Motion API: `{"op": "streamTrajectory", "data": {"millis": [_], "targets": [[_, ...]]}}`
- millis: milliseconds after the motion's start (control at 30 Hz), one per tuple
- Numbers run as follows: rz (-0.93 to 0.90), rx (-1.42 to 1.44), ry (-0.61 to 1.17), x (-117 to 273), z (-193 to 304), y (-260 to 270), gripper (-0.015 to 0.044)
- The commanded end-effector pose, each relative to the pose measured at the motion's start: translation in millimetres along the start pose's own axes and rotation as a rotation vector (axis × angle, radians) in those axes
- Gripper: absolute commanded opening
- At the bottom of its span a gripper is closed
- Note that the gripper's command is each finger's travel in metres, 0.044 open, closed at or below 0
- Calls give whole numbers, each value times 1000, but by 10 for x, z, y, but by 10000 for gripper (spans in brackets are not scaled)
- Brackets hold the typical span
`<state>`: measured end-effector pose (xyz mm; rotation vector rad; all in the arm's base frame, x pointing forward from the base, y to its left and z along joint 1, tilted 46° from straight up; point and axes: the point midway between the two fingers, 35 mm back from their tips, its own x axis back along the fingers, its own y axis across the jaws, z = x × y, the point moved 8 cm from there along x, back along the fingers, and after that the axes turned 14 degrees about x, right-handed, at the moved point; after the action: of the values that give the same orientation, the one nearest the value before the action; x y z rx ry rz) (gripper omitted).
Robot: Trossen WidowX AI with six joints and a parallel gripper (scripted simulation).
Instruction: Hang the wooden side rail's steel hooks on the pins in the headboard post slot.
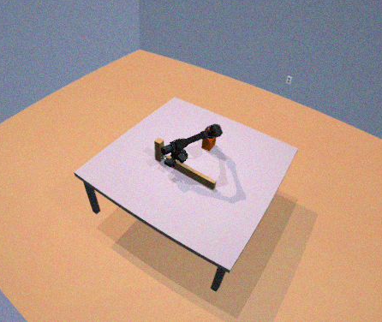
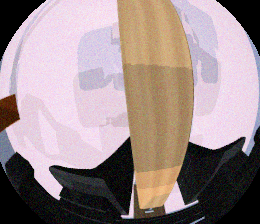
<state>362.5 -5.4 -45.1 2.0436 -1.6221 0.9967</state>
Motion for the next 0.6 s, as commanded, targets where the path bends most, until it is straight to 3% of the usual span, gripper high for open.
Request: {"op": "streamTrajectory", "data": {"millis": [0, 567], "targets": [[0, 9, -3, 0, -6, 28, 0], [0, 9, -3, 6, -2, 17, 0]]}}
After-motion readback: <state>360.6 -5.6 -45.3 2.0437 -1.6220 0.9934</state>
